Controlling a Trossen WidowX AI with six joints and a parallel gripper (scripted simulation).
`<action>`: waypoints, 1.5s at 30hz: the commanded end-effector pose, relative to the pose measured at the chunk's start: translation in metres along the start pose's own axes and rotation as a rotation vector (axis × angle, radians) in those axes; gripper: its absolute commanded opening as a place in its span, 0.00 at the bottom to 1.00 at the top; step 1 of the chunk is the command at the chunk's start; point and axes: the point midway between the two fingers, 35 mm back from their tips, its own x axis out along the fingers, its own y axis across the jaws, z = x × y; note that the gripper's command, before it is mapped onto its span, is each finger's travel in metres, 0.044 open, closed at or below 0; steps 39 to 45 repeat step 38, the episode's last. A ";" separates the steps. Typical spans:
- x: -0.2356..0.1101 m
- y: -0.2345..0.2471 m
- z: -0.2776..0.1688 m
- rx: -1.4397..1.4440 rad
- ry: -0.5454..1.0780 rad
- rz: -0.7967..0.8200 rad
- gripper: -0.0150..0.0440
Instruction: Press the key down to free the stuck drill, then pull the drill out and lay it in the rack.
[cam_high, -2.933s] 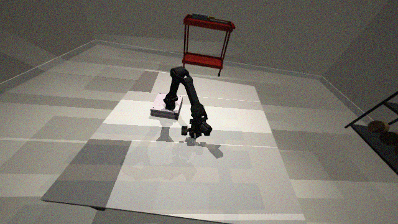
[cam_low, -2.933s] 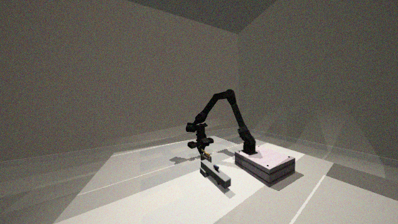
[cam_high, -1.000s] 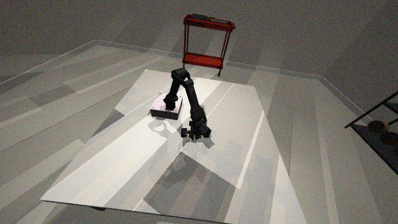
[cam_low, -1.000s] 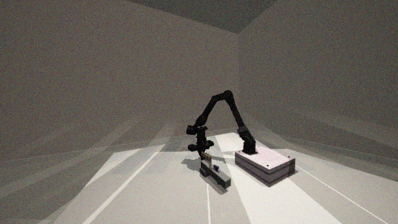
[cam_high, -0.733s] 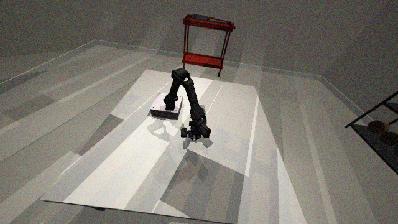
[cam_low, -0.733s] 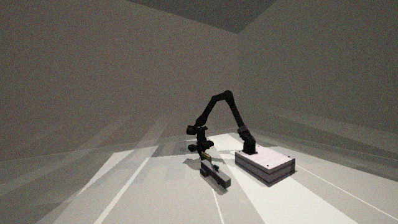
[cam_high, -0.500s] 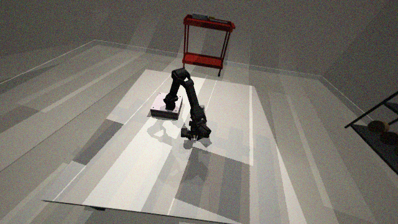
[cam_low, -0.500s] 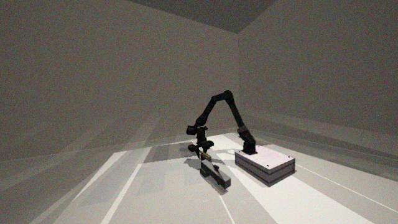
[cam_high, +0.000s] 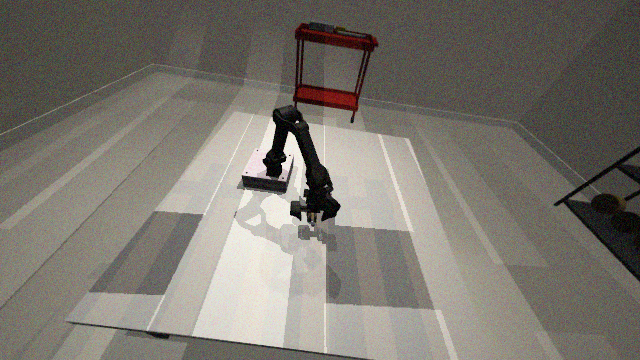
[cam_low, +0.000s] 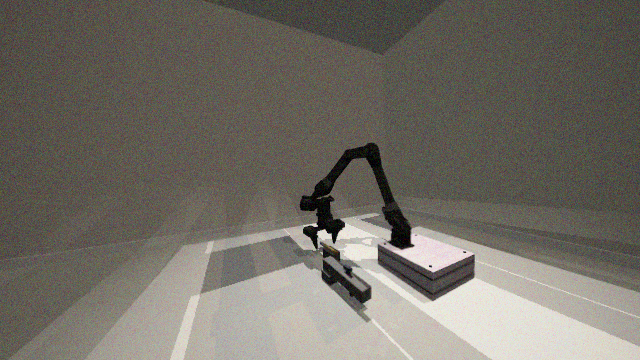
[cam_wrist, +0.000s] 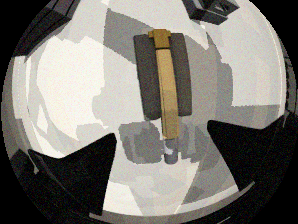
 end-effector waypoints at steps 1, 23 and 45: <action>-0.018 -0.002 -0.001 -0.004 0.003 -0.011 1.00; -0.027 0.050 -0.105 0.460 0.206 0.139 1.00; -0.002 0.253 -0.271 1.357 0.820 0.458 1.00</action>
